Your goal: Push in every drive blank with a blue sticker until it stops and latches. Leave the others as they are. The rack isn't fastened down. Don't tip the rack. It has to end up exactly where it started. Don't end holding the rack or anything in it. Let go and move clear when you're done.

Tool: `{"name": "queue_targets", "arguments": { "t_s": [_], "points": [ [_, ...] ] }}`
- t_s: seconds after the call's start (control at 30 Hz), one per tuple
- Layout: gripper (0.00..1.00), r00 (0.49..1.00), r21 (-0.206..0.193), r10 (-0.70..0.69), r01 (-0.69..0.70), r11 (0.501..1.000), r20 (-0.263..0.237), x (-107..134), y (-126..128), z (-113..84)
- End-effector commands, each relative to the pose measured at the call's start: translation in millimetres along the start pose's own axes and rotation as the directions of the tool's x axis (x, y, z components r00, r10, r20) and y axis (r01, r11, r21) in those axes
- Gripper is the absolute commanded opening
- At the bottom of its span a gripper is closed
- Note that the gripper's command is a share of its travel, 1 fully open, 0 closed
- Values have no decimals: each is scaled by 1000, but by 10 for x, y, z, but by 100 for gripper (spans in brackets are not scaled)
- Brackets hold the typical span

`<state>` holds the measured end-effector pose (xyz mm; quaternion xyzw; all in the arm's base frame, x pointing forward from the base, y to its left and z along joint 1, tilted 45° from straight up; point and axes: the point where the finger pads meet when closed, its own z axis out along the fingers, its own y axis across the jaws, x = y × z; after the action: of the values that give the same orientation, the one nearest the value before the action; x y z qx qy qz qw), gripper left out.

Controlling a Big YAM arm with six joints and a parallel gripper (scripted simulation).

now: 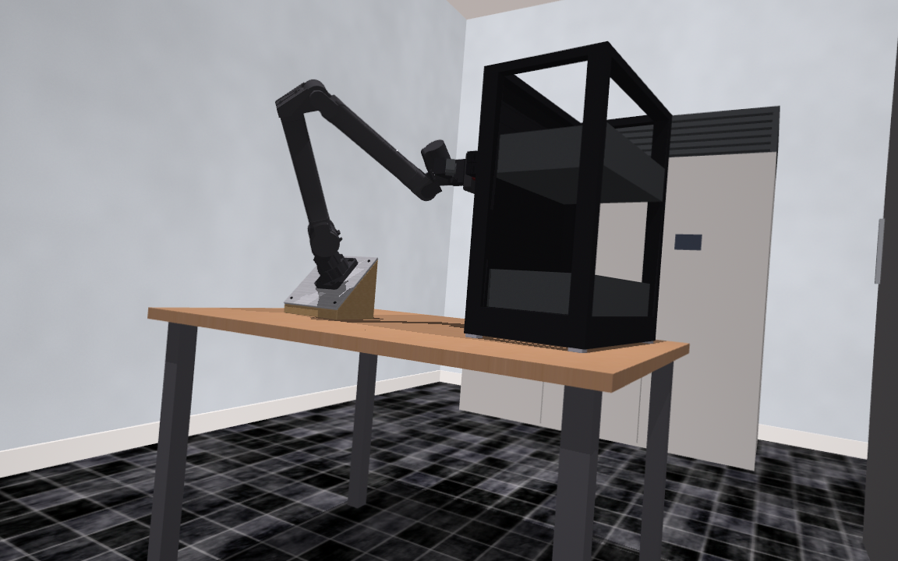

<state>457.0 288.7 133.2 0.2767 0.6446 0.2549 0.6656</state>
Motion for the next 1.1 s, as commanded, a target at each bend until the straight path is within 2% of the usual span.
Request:
{"name": "queue_targets", "arguments": {
  "t_s": [0.0,0.33,0.77,1.07],
  "points": [
    [0,999,-4,35,-35,999,28,-3,142,266],
    [0,999,-4,36,-36,999,28,-3,142,276],
    [0,999,-4,35,-35,999,29,-3,153,500],
    [0,999,-4,34,-34,999,29,-3,153,510]
  ]
}}
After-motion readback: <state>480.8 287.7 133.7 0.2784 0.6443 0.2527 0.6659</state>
